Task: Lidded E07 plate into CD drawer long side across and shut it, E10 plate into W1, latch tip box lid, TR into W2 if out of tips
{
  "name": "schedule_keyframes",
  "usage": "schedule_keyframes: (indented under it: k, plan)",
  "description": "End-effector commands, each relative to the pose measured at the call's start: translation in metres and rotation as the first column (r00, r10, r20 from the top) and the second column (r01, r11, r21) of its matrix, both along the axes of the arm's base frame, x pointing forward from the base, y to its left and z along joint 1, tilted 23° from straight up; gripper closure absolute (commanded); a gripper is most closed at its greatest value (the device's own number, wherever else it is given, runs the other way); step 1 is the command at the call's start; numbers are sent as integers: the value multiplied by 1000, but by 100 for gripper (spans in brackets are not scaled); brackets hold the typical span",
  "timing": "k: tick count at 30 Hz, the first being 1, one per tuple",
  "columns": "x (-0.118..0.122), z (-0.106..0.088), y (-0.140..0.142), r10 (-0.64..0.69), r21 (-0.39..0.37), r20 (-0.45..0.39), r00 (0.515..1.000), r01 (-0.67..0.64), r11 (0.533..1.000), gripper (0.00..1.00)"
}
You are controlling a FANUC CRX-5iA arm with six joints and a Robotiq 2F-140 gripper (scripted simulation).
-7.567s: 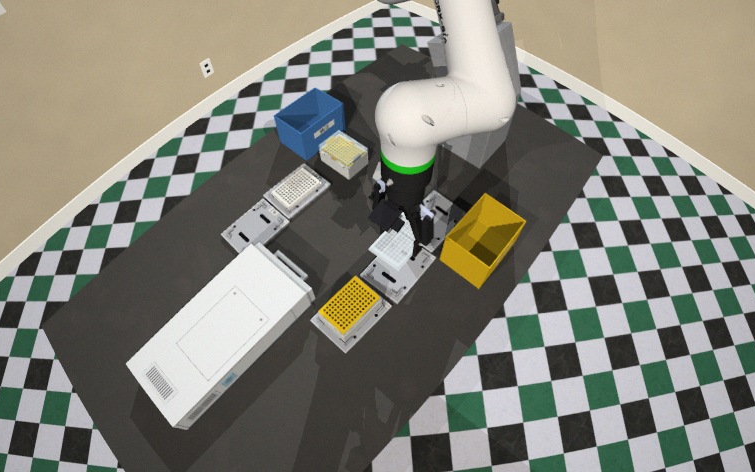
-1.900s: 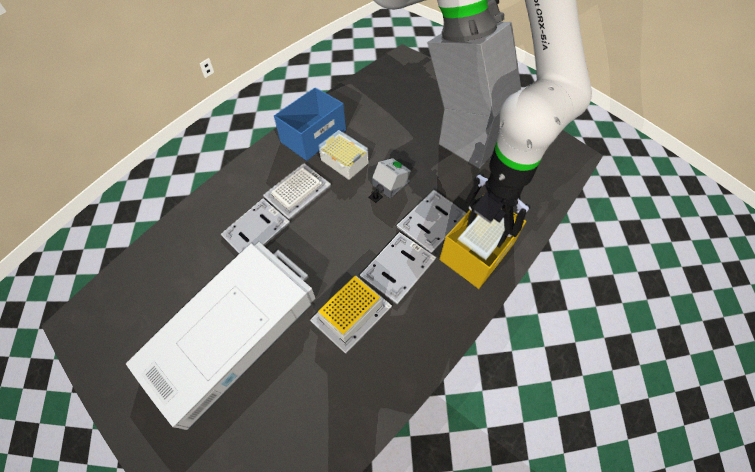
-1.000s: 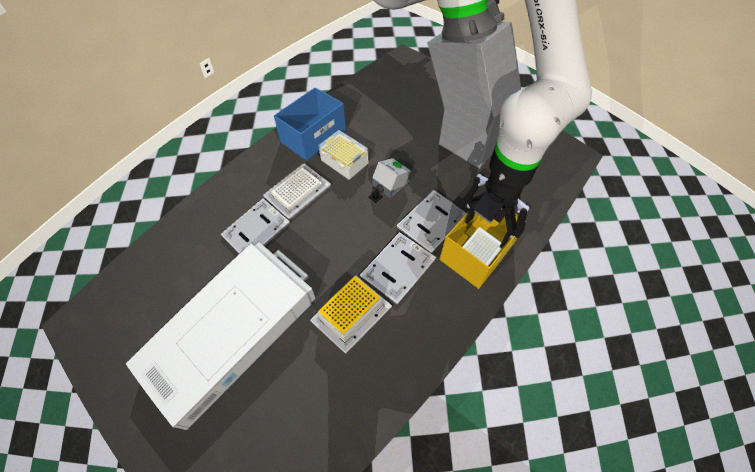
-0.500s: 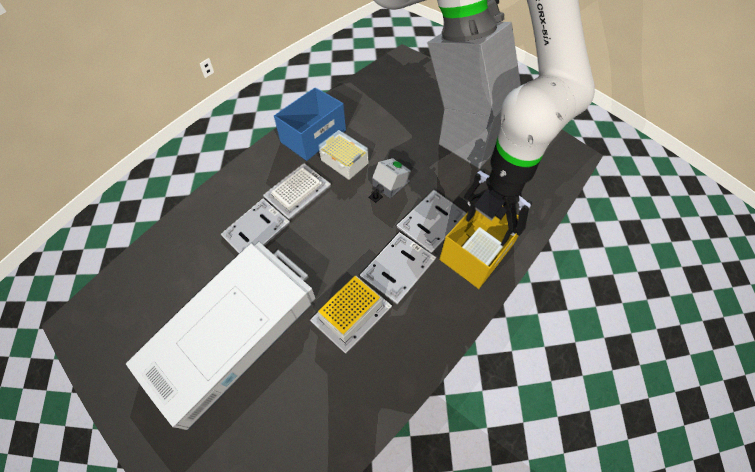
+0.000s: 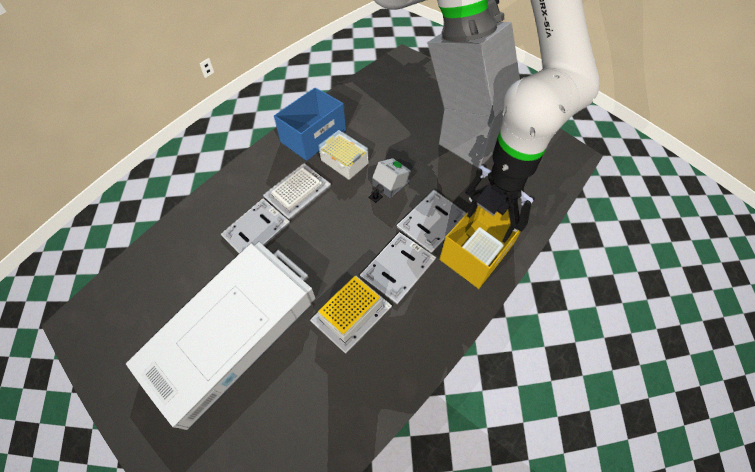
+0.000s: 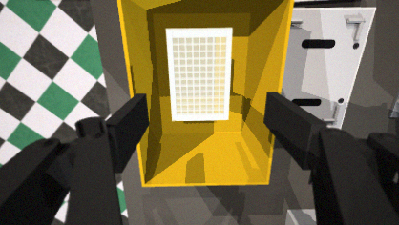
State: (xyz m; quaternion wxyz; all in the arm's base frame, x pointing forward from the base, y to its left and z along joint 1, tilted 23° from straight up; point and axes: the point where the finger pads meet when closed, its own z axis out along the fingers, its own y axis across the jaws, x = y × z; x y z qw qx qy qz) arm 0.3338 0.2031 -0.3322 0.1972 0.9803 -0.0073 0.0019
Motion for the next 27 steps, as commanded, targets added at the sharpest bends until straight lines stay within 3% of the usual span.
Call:
schedule_keyframes:
  k: [1,13,27]
  plan:
    - [0,5,3,1,1,1,1000,-1,1000,30]
    - [0,11,5,1,1,1,1000,-1,1000,30]
    - [45,21,-10,-14,1,7,1000,14,1000,30]
